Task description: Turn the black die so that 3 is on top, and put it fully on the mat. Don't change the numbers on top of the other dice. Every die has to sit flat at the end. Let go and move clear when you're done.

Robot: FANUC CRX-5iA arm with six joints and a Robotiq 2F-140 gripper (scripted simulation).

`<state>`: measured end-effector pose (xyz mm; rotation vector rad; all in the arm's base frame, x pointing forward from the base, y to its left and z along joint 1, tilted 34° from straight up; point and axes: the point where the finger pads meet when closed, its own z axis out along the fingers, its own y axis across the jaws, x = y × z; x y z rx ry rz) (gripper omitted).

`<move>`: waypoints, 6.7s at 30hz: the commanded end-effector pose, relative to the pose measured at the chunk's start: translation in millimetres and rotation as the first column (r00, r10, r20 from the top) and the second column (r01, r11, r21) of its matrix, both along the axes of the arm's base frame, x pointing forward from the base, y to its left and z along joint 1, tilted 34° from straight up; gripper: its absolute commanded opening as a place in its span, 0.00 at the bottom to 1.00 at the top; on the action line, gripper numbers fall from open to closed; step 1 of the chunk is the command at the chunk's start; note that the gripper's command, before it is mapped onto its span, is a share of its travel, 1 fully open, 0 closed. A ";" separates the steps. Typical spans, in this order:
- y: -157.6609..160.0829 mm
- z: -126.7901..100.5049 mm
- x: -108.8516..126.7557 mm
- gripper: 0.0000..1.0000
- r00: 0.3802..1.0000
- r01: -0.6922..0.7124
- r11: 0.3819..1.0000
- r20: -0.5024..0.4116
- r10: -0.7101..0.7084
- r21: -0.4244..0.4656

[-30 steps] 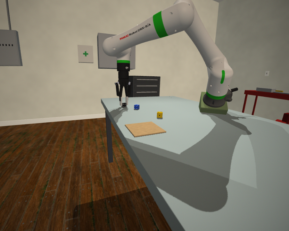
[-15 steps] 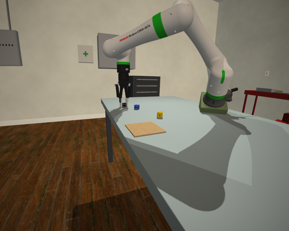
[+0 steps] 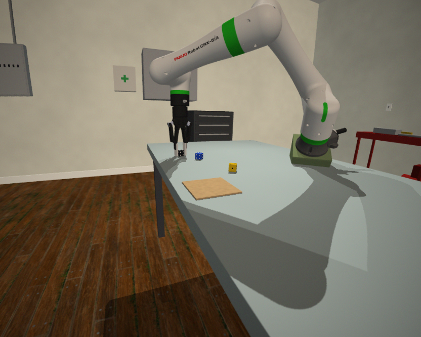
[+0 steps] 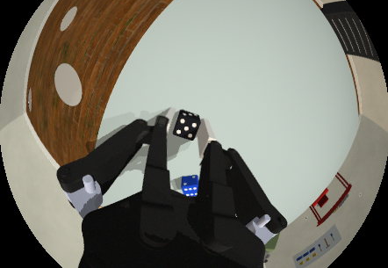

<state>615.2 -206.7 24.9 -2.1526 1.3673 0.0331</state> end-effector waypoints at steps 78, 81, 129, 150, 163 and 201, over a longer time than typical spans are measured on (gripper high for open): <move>-48.6 83.2 -27.8 0.24 1.000 0.000 1.000 0.000 0.000 0.000; -48.6 83.2 -27.8 0.24 1.000 0.000 1.000 0.000 0.000 0.000; 164.1 195.9 -25.7 0.24 0.191 -0.724 0.294 0.228 0.955 -0.624; 260.0 243.0 -59.5 0.24 -0.452 -0.483 -0.242 0.003 0.892 -0.841; 311.6 268.2 -89.2 0.24 -0.728 -0.164 -0.459 -0.207 0.654 -0.873; 365.6 289.7 -128.4 0.24 -0.844 0.270 -0.533 -0.463 0.269 -0.802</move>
